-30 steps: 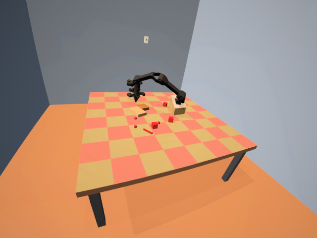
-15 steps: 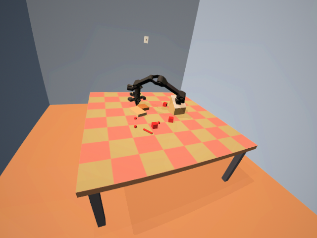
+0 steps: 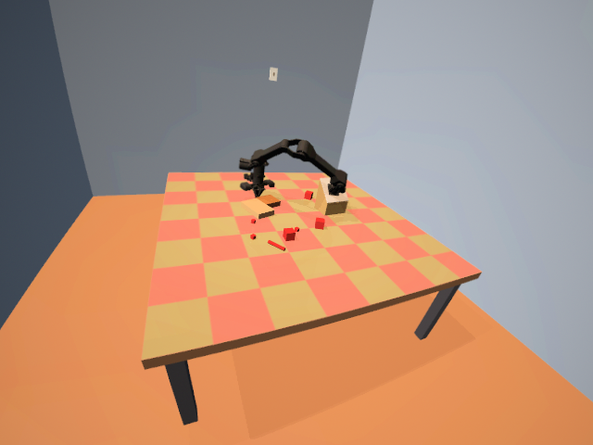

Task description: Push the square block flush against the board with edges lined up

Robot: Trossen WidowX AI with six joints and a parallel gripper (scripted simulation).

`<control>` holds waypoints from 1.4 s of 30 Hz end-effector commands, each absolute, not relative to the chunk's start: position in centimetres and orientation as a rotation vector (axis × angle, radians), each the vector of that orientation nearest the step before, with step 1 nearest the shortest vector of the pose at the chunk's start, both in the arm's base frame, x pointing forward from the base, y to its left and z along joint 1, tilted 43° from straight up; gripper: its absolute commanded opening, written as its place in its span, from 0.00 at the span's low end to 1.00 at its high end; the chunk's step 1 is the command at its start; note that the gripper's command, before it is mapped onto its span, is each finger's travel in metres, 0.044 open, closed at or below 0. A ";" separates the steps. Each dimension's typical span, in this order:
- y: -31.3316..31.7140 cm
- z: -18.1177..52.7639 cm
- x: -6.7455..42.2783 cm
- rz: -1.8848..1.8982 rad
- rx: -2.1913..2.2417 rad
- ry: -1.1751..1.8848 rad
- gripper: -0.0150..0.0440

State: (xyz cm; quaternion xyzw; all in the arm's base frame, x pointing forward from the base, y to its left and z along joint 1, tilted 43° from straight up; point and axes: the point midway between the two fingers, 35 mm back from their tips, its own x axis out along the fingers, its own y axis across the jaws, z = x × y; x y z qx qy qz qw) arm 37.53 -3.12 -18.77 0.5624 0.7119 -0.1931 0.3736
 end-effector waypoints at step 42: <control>-7.2 -19.3 39.2 -0.494 1.444 1.832 0.25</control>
